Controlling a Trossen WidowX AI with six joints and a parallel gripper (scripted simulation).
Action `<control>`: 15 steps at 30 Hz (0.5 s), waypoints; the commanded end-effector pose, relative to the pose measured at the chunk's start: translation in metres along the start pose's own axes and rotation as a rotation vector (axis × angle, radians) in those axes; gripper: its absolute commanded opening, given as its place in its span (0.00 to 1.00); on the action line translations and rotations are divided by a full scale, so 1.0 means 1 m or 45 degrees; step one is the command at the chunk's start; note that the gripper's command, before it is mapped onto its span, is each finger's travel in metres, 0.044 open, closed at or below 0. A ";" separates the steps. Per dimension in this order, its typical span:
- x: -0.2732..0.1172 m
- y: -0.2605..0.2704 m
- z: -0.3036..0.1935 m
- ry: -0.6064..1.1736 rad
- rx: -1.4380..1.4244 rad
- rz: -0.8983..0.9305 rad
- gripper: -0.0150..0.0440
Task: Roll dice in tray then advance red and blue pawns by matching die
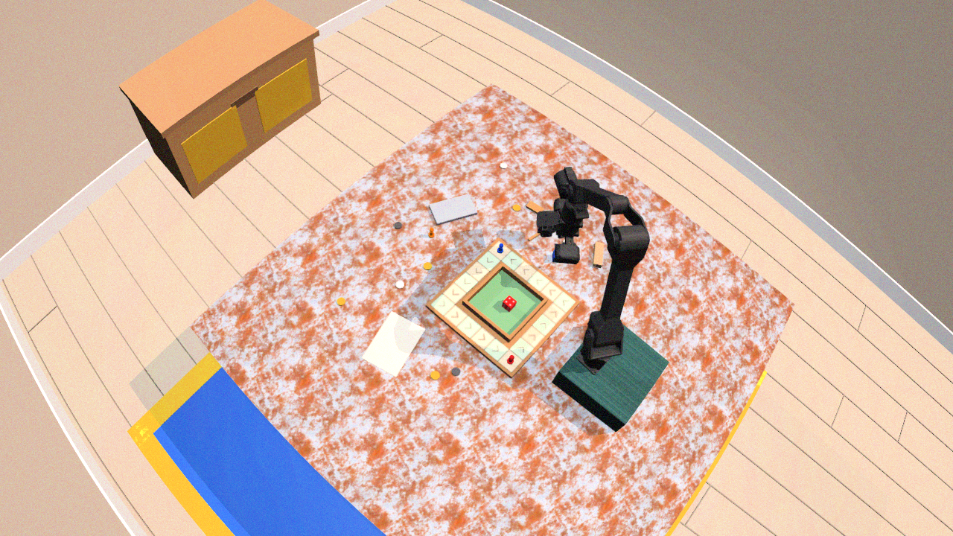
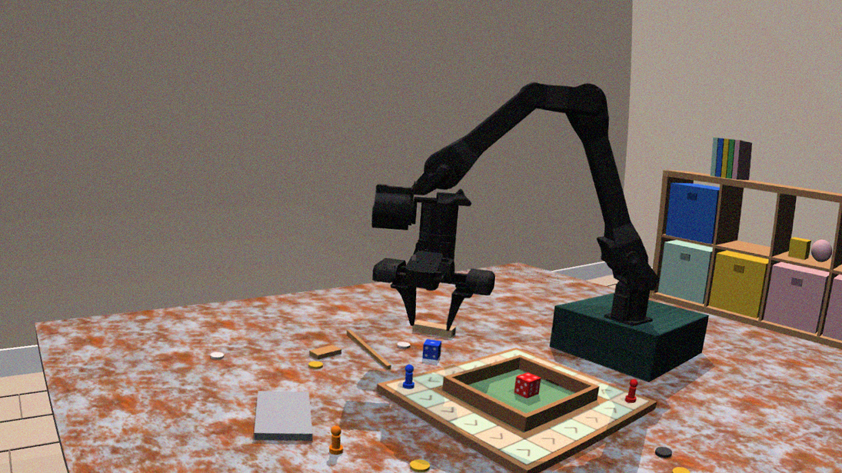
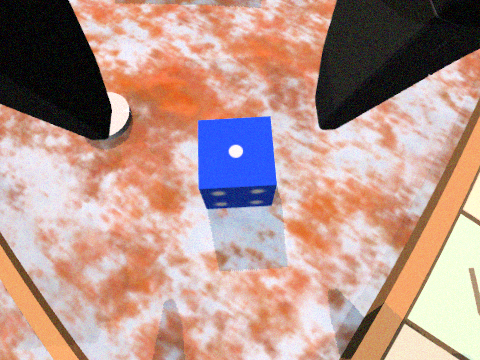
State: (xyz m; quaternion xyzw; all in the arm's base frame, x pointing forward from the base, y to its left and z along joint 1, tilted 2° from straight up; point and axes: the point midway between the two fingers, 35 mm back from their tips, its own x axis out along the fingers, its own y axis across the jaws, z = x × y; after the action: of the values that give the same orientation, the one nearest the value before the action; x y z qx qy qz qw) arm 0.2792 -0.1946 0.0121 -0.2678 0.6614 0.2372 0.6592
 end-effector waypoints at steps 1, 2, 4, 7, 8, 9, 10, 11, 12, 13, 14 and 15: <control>0.010 0.004 -0.001 0.006 -0.008 0.019 0.72; 0.010 0.004 -0.001 0.006 -0.008 0.019 0.72; 0.011 0.004 -0.001 0.006 -0.008 0.019 0.72; 0.016 0.004 -0.001 0.006 -0.008 0.019 0.72; 0.017 0.004 -0.001 0.006 -0.008 0.019 0.72; 0.019 0.004 -0.001 0.006 -0.008 0.019 0.72; 0.021 0.004 -0.001 0.006 -0.008 0.019 0.72; 0.022 0.004 -0.001 0.006 -0.008 0.019 0.72; 0.024 0.004 -0.001 0.006 -0.008 0.019 0.72; 0.025 0.004 -0.001 0.006 -0.008 0.019 0.72; 0.027 0.004 -0.001 0.006 -0.008 0.019 0.72; 0.029 0.004 -0.001 0.006 -0.008 0.019 0.72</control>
State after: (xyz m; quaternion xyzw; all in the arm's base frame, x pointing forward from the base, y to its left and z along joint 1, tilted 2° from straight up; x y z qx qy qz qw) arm 0.2784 -0.1950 -0.0087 -0.2670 0.6620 0.2384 0.6585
